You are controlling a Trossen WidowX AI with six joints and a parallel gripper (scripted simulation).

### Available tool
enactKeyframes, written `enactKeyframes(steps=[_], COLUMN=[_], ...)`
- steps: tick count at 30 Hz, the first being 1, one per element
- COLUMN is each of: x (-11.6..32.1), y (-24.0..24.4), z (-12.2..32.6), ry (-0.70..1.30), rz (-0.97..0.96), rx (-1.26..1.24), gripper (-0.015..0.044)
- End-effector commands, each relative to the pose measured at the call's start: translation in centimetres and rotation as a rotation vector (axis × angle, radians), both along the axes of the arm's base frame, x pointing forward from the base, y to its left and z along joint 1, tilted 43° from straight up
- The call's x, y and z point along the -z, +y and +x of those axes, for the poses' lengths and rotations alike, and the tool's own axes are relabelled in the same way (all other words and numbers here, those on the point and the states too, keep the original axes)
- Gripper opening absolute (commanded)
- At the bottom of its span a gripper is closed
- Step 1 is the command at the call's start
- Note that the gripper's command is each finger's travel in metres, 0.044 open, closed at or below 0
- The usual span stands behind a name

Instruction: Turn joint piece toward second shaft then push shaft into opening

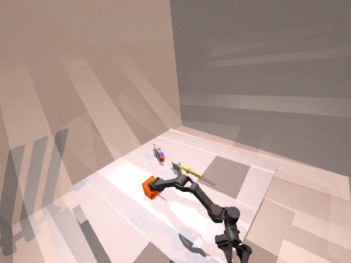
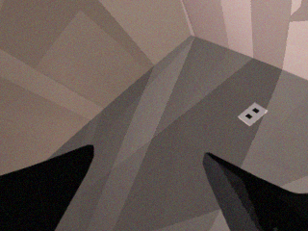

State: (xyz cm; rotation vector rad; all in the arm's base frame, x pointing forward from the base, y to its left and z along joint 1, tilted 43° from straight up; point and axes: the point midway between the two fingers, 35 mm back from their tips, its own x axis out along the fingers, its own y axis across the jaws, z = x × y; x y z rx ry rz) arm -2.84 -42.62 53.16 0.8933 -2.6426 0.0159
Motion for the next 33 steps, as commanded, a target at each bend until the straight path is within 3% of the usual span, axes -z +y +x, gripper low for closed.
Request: enactKeyframes(steps=[1,16,33], x=[1.2,4.9,9.3], y=[-1.1,-1.9,1.1], z=[3.7,15.9,28.1], ry=[0.075,0.352,0.711], rz=[0.112,0.4,0.595], rx=[-0.075,-0.318,-0.553], gripper=[0.044,0.044,0.044])
